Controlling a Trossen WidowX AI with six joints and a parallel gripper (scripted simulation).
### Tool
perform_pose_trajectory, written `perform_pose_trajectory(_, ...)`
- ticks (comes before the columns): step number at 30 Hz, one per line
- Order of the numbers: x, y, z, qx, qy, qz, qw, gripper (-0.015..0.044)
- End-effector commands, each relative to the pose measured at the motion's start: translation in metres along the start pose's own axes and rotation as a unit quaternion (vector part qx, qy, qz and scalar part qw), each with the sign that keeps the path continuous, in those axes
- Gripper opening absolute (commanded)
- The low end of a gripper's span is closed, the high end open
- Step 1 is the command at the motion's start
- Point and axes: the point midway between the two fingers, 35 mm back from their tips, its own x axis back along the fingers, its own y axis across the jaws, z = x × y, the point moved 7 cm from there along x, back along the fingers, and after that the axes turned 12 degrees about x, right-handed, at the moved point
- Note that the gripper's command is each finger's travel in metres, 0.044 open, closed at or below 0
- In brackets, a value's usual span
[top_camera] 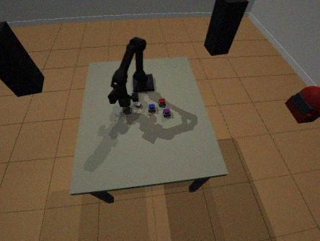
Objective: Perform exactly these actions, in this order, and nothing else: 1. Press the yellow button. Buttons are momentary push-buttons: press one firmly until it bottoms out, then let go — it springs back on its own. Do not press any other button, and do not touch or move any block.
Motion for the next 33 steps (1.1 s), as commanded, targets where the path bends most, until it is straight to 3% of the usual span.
perform_pose_trajectory(1,0.023,0.000,0.000,-0.001,-0.004,0.006,1.000,0.0020)
perform_pose_trajectory(4,0.023,0.000,0.000,-0.001,-0.004,0.006,1.000,0.0020)
perform_pose_trajectory(10,0.032,0.034,-0.042,-0.001,-0.002,0.003,1.000,0.0178)
perform_pose_trajectory(19,0.051,0.132,-0.100,-0.001,-0.001,-0.001,1.000,0.0400)
perform_pose_trajectory(26,0.069,0.226,-0.112,-0.001,-0.003,-0.004,1.000,0.0400)
perform_pose_trajectory(33,0.086,0.312,-0.094,-0.002,-0.007,-0.007,1.000,0.0400)
